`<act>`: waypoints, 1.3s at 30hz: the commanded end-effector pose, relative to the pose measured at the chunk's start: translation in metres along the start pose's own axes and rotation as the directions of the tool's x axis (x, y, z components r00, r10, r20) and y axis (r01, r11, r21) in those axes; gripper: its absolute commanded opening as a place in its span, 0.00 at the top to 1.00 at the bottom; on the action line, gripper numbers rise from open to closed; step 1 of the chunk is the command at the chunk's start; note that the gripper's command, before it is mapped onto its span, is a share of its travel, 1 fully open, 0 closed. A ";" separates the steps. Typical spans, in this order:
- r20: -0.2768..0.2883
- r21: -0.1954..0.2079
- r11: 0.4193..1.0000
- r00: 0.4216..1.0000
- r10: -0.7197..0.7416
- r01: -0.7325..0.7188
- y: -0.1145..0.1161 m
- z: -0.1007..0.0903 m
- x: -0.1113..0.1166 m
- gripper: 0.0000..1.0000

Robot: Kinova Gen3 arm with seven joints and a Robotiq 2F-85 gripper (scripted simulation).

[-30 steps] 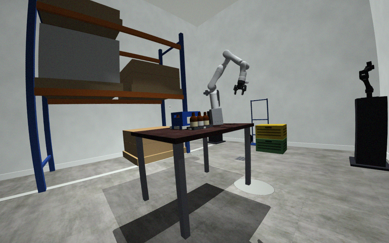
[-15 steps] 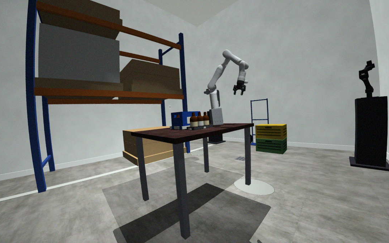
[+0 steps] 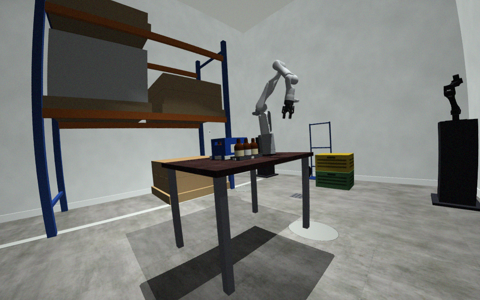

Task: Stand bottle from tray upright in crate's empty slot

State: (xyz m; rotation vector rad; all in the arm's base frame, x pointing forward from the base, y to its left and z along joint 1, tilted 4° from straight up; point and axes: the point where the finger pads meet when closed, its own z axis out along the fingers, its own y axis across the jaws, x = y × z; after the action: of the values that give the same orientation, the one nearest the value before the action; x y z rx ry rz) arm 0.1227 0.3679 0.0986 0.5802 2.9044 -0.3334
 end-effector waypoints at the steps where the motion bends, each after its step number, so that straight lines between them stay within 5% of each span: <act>1: -0.036 0.022 0.991 0.991 0.131 -0.130 0.003 0.012 -0.047 0.00; 12: -0.110 0.048 0.924 0.917 0.383 -0.380 -0.004 0.036 -0.125 0.00; 24: -0.110 0.048 0.924 0.917 0.383 -0.380 -0.004 0.036 -0.125 0.00; 25: -0.121 0.053 0.905 0.896 0.426 -0.423 -0.007 0.041 -0.139 0.00; 39: -0.132 0.059 0.883 0.873 0.470 -0.466 -0.010 0.045 -0.154 0.00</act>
State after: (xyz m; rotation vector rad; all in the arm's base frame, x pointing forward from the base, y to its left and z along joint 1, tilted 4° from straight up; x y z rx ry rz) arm 0.2617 0.2940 0.0873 1.3172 2.7651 -0.2675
